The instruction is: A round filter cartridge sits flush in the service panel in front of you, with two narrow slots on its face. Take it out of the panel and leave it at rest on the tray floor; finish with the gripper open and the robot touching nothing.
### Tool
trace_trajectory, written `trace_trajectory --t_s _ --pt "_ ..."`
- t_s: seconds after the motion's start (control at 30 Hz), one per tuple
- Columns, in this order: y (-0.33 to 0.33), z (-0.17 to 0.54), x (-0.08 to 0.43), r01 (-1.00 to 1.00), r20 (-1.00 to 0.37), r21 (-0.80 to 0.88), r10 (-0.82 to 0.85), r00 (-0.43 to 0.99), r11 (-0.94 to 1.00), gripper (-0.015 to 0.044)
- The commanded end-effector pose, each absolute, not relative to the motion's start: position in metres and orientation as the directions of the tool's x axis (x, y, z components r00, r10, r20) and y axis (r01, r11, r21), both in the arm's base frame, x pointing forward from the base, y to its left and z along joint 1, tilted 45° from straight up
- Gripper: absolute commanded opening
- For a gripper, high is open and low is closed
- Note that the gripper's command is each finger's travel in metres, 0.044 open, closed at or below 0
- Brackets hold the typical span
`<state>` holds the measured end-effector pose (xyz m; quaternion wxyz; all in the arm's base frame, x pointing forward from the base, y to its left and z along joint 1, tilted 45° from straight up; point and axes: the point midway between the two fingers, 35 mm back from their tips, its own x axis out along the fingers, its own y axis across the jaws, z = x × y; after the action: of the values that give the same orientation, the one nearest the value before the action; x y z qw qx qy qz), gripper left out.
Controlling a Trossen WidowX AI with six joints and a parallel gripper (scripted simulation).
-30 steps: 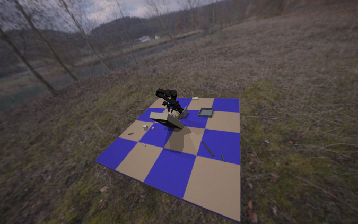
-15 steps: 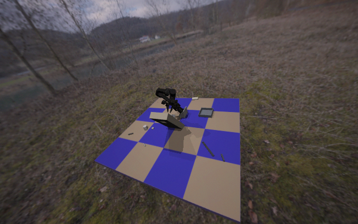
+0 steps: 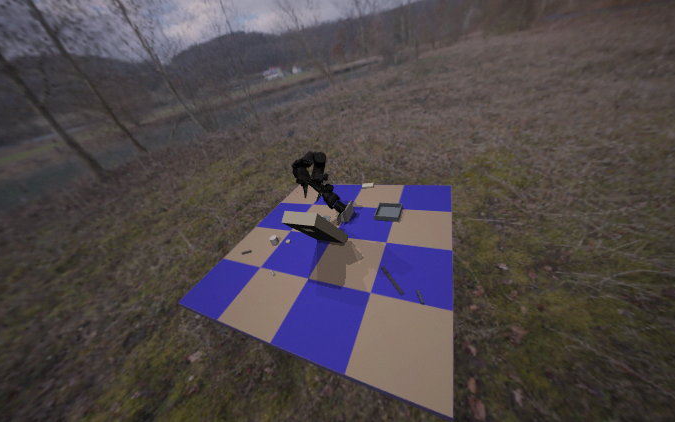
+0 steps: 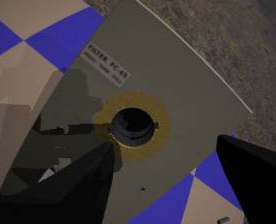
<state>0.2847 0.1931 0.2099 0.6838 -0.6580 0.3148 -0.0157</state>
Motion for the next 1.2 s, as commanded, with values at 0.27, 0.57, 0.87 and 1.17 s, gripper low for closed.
trace_trajectory --t_s 0.27,0.57,0.87,1.17 --pt "0.183 0.193 0.272 -0.298 -0.509 -0.847 -0.508 0.695 0.441 0.0305" --pt "0.128 0.143 0.241 0.040 -0.615 -0.700 -0.631 0.473 0.713 0.0305" --pt "0.125 0.140 0.244 0.039 -0.616 -0.700 -0.630 0.473 0.714 0.0305" --pt "0.116 0.130 0.252 0.038 -0.617 -0.699 -0.629 0.473 0.715 0.0305"
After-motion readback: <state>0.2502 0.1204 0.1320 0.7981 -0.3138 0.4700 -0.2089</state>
